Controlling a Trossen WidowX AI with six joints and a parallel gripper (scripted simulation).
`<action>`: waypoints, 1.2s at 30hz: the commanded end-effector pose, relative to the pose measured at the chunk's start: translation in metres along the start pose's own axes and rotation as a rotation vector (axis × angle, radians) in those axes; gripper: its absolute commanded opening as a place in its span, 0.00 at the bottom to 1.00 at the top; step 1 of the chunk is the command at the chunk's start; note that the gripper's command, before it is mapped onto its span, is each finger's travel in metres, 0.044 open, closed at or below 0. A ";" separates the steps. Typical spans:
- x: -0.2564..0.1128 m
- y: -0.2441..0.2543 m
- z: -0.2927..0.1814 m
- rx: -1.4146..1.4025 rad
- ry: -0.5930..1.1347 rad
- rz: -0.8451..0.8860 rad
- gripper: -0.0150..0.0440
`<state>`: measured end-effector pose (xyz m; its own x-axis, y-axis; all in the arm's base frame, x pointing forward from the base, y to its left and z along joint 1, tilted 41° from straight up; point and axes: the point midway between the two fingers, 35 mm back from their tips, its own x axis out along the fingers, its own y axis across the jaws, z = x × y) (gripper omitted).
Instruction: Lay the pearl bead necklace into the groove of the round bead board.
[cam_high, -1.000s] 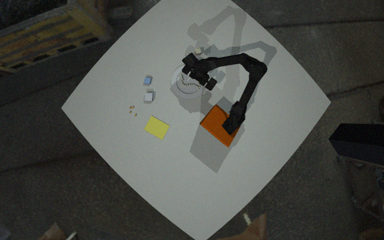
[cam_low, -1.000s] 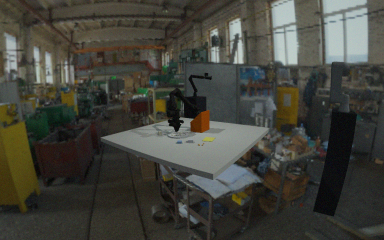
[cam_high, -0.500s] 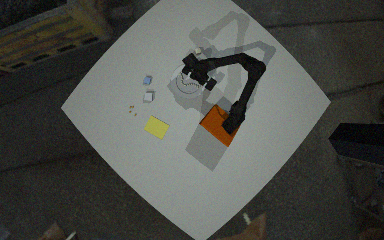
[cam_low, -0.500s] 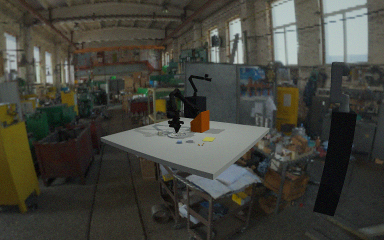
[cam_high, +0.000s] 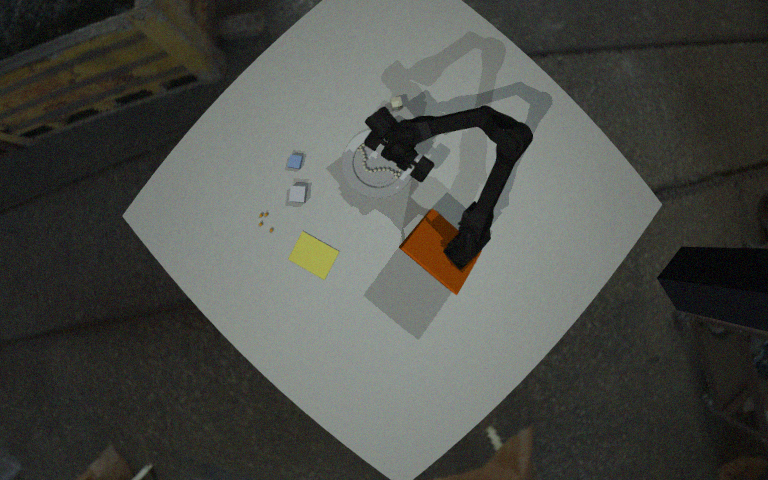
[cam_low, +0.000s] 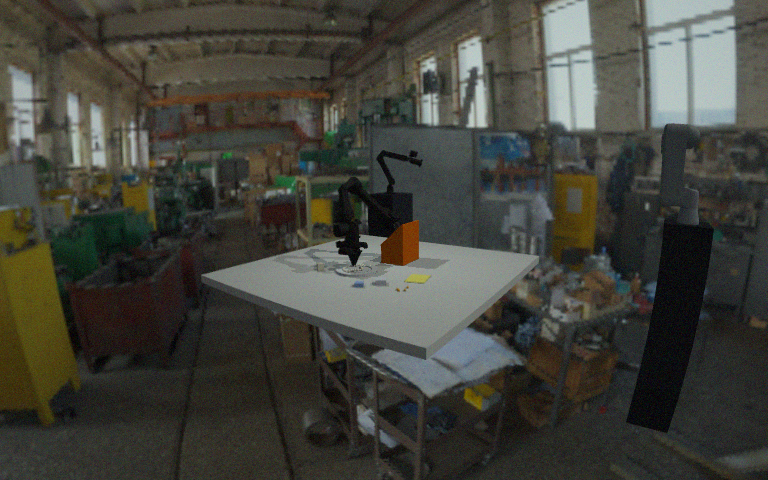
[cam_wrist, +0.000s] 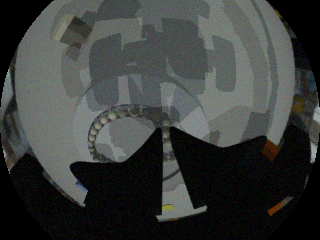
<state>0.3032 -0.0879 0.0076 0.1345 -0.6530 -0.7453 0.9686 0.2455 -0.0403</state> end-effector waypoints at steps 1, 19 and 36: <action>0.000 0.000 0.000 0.001 0.000 0.001 0.25; 0.000 0.000 0.000 0.001 0.000 0.001 0.25; -0.006 -0.009 0.001 -0.008 0.004 -0.001 0.25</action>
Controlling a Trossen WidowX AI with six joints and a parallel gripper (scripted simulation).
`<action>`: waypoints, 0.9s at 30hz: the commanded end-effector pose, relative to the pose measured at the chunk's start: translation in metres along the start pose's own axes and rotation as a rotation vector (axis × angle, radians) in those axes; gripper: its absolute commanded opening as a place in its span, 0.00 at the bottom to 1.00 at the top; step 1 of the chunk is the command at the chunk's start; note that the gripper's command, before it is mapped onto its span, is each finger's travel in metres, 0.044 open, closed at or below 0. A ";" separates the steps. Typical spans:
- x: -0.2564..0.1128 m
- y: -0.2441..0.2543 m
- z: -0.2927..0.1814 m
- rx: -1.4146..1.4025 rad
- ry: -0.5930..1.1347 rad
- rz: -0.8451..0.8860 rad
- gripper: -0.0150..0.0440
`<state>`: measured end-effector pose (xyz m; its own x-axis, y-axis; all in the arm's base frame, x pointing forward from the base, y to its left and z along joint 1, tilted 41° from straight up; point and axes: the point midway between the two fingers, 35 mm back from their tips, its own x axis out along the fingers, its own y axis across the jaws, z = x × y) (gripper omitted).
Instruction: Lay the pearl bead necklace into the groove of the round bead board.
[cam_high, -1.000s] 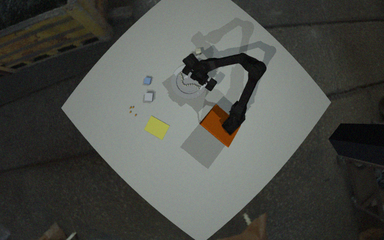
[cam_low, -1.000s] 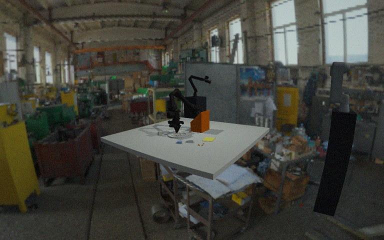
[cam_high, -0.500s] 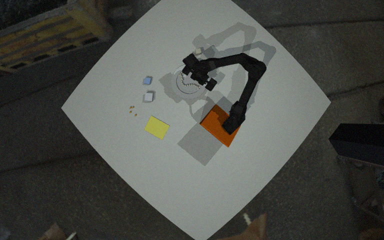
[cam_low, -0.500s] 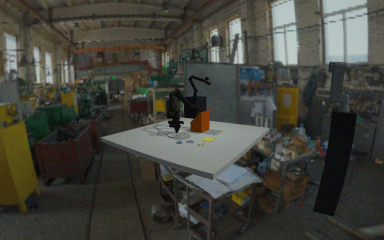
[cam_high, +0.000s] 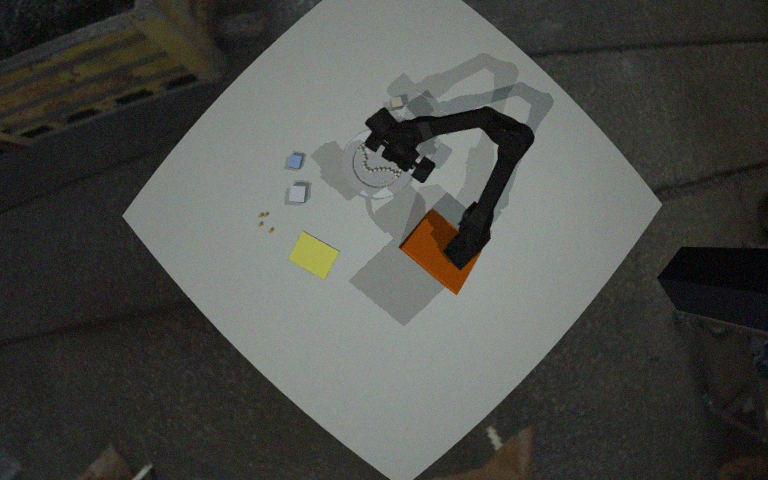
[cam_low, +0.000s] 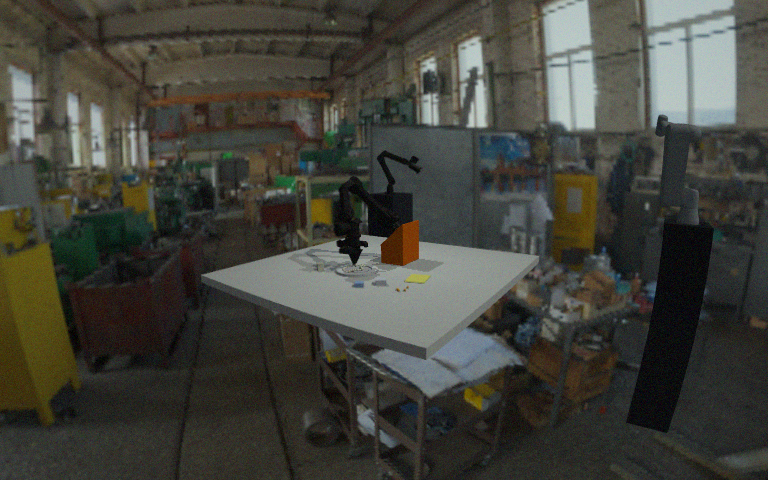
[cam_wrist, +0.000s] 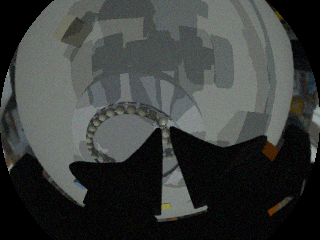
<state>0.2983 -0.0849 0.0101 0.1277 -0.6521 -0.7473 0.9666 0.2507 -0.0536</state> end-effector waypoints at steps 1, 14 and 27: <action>-0.001 -0.006 0.002 0.005 0.001 0.005 0.25; 0.003 -0.006 0.003 0.010 -0.003 0.004 0.39; -0.001 -0.007 0.002 0.005 0.001 0.005 0.97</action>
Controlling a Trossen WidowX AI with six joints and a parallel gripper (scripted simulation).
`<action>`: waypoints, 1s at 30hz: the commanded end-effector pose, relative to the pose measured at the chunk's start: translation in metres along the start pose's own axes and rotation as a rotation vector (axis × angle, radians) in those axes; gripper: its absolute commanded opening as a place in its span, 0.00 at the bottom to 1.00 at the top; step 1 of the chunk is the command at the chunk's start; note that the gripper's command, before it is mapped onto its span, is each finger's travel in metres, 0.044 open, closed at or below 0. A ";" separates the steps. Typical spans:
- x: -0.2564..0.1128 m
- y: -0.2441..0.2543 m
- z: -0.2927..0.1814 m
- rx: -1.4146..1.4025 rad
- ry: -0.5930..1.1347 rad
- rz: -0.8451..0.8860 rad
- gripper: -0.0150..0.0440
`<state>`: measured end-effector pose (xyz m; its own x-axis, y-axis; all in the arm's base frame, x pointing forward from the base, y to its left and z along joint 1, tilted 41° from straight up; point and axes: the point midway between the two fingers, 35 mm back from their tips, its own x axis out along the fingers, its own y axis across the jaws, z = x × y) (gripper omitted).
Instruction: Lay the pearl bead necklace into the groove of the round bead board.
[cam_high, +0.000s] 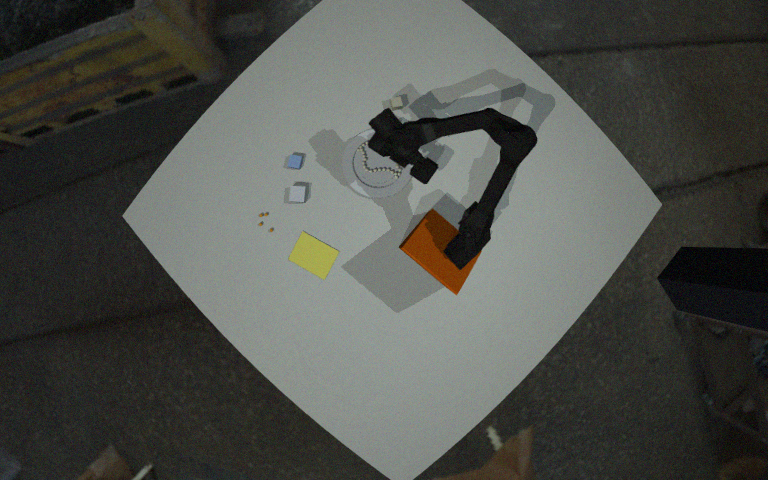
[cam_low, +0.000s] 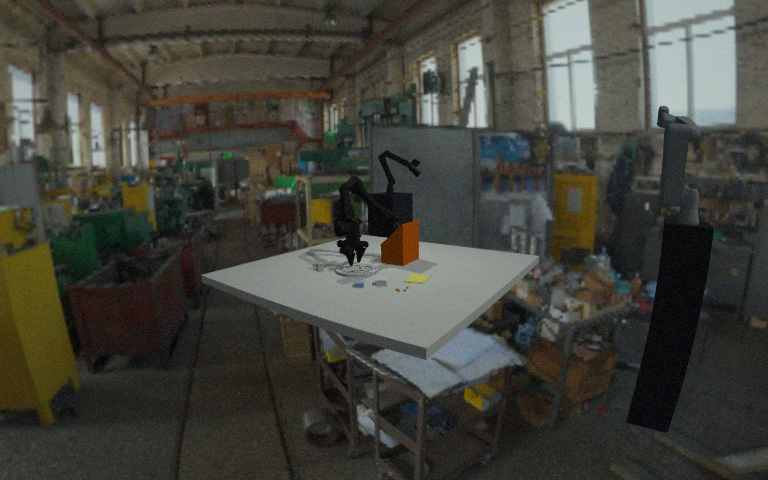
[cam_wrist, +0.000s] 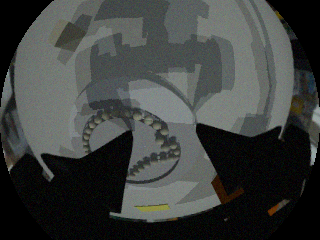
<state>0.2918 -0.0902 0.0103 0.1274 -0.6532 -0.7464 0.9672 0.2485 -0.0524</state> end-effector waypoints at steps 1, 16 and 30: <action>0.000 0.000 0.000 0.000 0.000 0.001 1.00; -0.004 0.000 0.000 0.003 0.002 0.006 1.00; -0.036 0.001 -0.022 -0.877 0.001 0.008 0.56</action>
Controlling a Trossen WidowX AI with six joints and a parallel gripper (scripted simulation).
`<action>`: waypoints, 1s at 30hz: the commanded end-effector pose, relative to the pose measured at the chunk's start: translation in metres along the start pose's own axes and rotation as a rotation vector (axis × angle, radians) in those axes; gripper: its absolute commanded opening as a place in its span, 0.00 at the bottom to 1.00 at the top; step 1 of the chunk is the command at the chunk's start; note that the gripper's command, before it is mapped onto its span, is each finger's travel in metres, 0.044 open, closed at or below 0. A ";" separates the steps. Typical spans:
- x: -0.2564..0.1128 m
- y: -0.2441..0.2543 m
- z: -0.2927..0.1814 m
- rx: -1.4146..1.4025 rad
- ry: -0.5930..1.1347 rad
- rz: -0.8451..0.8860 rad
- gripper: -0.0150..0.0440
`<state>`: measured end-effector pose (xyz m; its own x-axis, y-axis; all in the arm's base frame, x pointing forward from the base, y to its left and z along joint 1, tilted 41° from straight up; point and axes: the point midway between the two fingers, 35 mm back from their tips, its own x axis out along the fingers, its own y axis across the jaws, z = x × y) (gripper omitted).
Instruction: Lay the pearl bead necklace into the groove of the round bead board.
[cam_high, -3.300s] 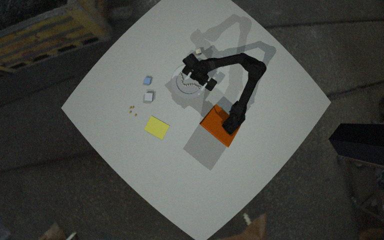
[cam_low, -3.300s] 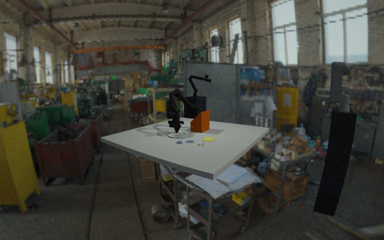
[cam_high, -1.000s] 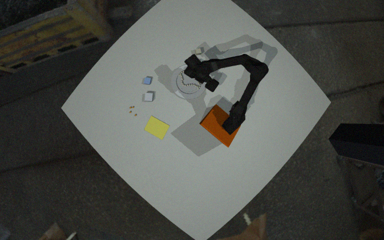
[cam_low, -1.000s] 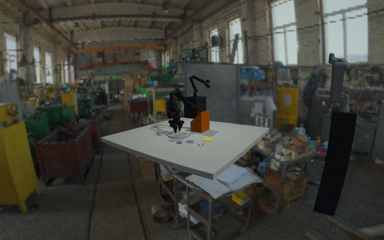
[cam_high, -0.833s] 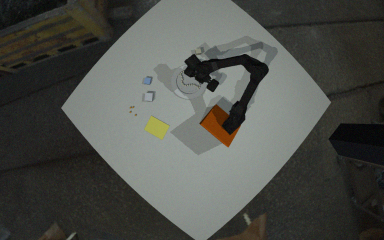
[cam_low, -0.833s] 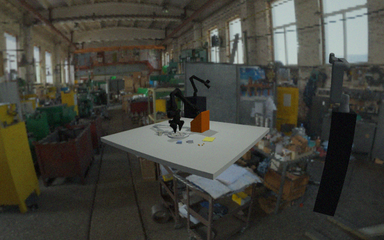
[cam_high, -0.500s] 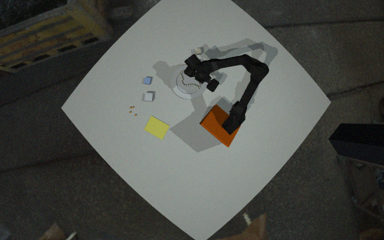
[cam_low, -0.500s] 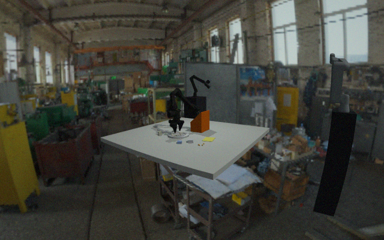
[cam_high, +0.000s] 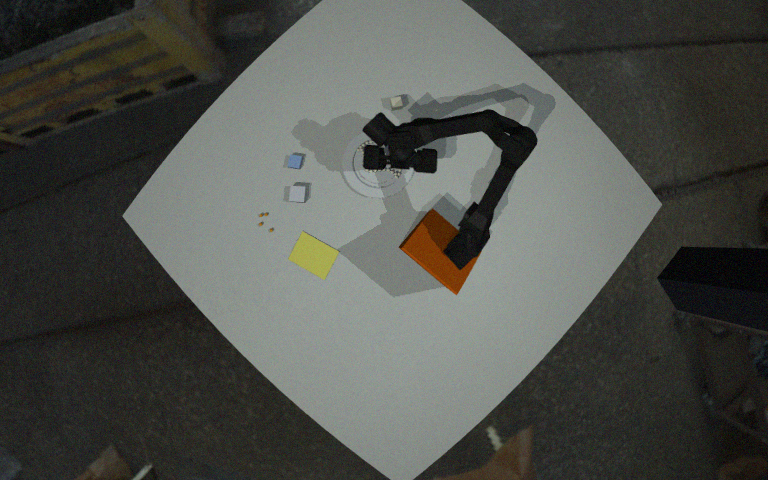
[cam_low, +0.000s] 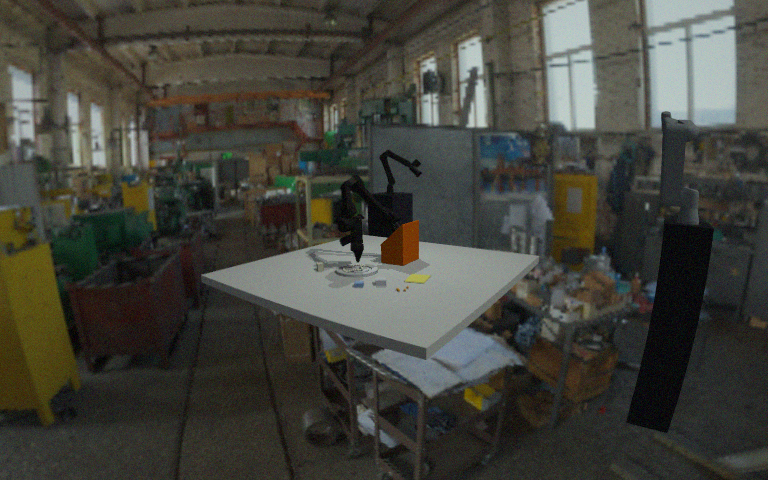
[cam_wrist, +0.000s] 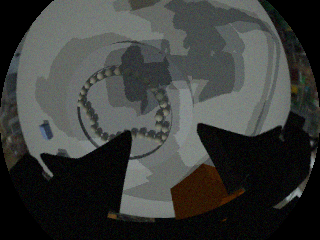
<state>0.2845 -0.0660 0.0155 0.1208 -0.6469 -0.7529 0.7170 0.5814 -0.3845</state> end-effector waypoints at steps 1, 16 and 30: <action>-0.015 0.005 -0.005 -0.338 -0.012 0.004 0.51; 0.001 0.005 -0.005 -0.338 -0.012 0.004 0.46; 0.008 0.006 -0.004 -0.333 -0.014 0.008 0.46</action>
<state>0.2883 -0.0626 0.0104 0.1432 -0.6459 -0.7499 0.4621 0.7137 -0.5264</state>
